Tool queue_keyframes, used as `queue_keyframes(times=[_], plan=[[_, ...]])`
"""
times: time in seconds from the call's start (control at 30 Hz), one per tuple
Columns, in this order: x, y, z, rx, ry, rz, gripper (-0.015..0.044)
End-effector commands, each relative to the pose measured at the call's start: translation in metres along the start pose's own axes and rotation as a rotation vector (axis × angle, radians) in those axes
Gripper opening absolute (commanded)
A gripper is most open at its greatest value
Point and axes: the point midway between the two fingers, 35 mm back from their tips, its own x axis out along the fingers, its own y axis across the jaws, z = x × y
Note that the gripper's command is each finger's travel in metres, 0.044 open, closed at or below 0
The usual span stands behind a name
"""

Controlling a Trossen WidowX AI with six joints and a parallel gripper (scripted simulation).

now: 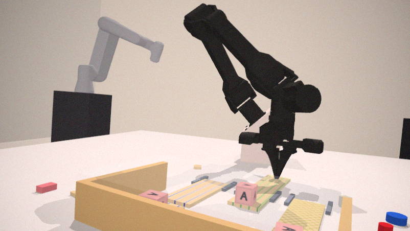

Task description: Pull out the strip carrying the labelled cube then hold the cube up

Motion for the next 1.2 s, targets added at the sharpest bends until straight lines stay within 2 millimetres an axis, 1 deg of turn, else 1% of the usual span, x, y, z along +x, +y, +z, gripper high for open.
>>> queue_keyframes(times=[0.0,0.53,1.17], plan=[[0.004,-0.004,-0.015,-0.01,0.029,-0.007,0.0],[0.003,-0.004,-0.038,-0.011,0.03,-0.006,0.0],[0.003,-0.004,-0.038,-0.011,0.03,-0.006,0.0]])
